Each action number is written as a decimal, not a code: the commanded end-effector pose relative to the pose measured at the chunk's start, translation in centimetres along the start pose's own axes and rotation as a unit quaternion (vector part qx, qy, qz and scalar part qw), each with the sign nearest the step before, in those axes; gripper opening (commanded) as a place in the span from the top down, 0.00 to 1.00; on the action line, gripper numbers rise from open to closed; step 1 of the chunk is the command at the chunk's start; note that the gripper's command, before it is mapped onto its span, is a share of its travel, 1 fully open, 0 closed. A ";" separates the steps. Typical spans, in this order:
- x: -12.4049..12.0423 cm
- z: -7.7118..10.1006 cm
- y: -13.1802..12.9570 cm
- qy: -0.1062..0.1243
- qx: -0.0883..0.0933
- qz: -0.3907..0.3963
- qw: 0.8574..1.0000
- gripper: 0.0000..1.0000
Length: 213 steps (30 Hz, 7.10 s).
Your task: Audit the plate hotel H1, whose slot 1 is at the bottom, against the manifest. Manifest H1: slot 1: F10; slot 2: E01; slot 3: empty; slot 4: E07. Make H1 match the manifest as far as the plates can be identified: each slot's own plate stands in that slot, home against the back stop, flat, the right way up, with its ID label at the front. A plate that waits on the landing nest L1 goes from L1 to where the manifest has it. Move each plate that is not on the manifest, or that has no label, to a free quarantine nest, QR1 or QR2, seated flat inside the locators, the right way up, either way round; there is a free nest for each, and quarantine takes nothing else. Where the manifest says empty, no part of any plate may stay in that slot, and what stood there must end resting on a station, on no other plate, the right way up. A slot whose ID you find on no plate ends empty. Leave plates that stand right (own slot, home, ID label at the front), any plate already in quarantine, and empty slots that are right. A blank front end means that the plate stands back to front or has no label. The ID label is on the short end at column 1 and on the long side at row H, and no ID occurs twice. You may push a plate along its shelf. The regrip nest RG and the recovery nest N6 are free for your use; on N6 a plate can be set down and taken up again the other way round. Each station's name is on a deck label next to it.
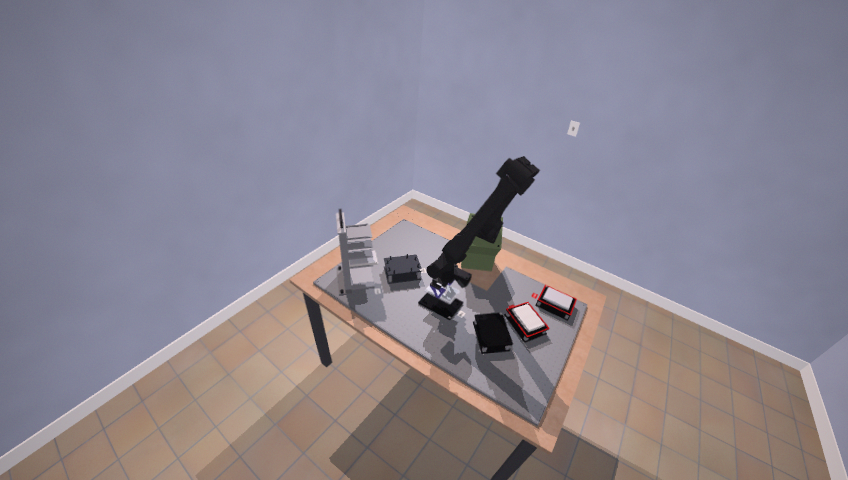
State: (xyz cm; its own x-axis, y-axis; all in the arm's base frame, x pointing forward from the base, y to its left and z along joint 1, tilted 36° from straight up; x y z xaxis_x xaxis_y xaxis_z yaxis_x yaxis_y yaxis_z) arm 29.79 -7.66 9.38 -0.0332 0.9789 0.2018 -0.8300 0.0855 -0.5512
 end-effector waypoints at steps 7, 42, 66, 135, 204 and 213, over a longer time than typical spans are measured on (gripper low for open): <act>0.1 -0.7 0.3 -0.001 0.002 -0.003 1.000 0.14; 0.0 -2.7 -0.7 0.000 -0.006 0.001 1.000 0.14; 0.1 -4.3 -0.5 -0.001 -0.003 0.001 1.000 0.14; -0.2 -1.6 -0.1 0.002 -0.004 0.001 1.000 0.00; -0.3 0.7 -0.3 -0.001 -0.001 -0.494 0.870 0.00; -0.3 0.7 -0.3 -0.001 -0.001 -0.552 0.834 0.00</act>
State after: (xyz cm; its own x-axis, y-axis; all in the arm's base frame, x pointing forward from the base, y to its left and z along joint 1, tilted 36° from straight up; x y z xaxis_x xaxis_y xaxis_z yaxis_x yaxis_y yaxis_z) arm 29.40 -7.88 9.94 0.7212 0.3785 0.5802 -0.4142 0.9069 -0.0769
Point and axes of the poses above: the point where the finger pads meet when closed, its own z axis back along the fingers, its own y axis across the jaws, x = y × z, the point moved 8 cm from there along z, back along the fingers, and after that the axes turned 7 degrees about z, right-handed, at the moved point
